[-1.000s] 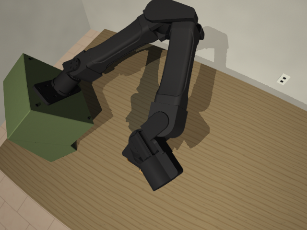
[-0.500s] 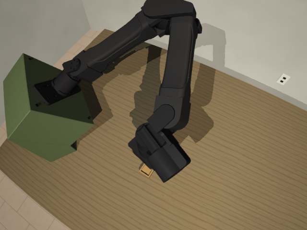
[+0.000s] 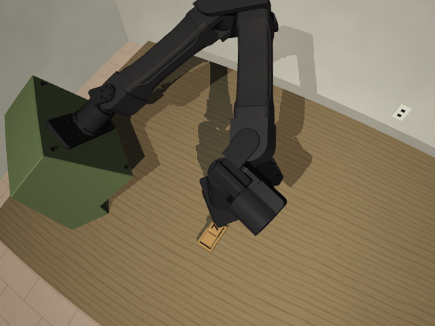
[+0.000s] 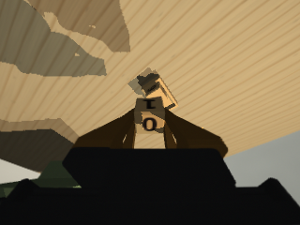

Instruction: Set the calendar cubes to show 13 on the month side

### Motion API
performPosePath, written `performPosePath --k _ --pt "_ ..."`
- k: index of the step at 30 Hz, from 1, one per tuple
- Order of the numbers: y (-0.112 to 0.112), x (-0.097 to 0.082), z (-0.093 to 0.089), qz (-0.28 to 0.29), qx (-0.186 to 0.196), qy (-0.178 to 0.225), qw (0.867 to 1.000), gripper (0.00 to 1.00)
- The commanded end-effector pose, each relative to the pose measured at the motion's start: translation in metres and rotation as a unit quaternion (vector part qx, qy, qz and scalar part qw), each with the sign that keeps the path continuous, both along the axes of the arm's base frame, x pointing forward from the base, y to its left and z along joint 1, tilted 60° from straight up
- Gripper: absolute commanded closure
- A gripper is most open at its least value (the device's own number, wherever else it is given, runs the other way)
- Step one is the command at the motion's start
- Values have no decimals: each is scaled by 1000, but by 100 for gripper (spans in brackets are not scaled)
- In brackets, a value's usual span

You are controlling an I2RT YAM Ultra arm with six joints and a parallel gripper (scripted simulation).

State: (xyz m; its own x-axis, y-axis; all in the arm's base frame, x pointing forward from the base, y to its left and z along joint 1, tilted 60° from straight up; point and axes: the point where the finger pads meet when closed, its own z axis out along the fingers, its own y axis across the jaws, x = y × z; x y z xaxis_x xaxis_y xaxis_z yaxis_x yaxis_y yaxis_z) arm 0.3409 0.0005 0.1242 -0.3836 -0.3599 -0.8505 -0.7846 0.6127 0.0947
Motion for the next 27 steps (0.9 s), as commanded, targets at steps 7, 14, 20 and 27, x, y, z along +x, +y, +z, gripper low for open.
performPosePath --k 7,14,20,27 --pt "7 -1 15 -91 79 109 987 74" --pt "21 -5 29 -152 139 191 960 74" --pt "30 -8 38 -190 178 243 934 74" --pt "39 -11 46 -228 217 295 902 74"
